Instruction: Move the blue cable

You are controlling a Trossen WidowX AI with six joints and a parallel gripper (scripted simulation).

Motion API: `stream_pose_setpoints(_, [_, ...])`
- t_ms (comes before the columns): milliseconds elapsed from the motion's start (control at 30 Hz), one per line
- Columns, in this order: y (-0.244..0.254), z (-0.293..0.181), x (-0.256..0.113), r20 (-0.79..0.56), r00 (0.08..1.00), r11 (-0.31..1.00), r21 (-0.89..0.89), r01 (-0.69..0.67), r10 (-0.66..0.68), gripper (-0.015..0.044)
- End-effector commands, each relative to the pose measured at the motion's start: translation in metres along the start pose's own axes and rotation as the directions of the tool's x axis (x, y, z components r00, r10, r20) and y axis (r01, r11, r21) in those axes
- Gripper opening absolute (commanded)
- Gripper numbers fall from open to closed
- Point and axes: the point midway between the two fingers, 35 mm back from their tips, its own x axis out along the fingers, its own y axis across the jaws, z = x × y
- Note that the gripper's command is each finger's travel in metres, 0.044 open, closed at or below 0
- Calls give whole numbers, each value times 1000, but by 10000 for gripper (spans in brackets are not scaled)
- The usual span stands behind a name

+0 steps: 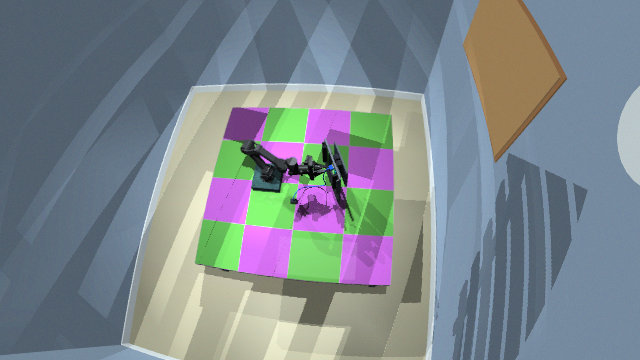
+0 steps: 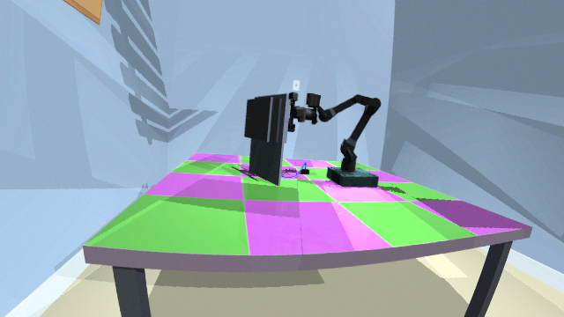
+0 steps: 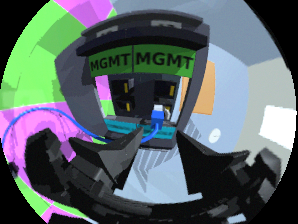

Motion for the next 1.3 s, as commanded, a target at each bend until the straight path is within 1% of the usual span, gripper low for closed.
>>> stream_pose_setpoints(0, [0,1,8,0,1000,1000,-5,-1,1,239])
stream_pose_setpoints(933, [0,13,51,0,1000,1000,-4,3,-3,239])
stream_pose_setpoints(1100, [0,13,53,0,1000,1000,-4,3,-3,239])
stream_pose_setpoints(1267, [0,13,49,1,1000,1000,2,4,-4,206])
